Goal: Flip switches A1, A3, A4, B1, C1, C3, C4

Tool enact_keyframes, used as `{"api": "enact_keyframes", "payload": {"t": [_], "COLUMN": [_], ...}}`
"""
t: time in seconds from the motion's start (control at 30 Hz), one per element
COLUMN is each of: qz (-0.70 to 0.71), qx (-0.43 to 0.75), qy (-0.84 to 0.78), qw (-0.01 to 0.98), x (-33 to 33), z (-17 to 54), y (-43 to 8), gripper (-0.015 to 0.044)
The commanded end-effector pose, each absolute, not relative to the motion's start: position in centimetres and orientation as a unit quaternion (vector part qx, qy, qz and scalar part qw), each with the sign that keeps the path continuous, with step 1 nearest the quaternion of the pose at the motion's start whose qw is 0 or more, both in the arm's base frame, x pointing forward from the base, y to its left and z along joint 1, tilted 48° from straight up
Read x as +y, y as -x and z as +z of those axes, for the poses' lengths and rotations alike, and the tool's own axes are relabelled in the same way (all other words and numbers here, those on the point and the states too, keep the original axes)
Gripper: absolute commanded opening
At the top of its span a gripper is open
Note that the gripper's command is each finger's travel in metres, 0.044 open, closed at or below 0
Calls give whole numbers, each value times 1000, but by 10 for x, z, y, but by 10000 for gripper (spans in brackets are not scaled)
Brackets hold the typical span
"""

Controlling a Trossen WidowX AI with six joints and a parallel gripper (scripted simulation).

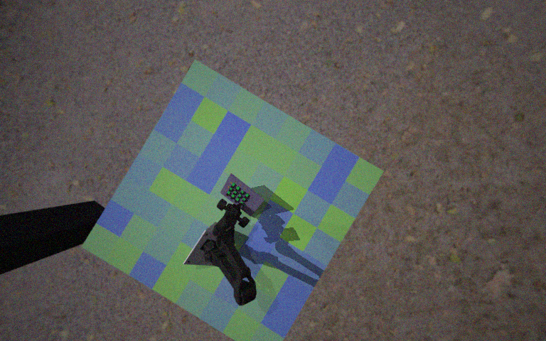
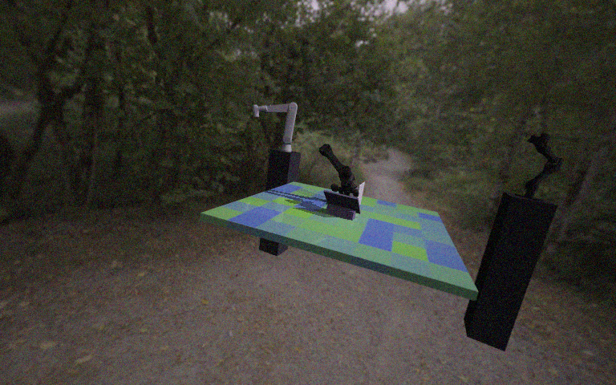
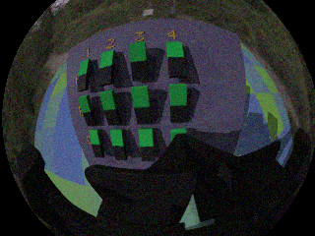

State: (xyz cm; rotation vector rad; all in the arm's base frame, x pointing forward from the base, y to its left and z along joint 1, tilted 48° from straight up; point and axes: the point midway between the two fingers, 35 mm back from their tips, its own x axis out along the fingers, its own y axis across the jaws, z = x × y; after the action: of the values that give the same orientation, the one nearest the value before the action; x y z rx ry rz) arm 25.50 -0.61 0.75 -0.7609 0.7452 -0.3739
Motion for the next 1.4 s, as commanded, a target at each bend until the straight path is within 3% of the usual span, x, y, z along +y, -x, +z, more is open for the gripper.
{"api": "enact_keyframes", "payload": {"t": [0.0, 1.37], "qz": [-174, -174], "qx": [355, 355], "qy": [363, 363], "qw": [844, 844], "x": [-6, -9], "z": [6, 4], "y": [-254, -258], "gripper": [0, 0]}}
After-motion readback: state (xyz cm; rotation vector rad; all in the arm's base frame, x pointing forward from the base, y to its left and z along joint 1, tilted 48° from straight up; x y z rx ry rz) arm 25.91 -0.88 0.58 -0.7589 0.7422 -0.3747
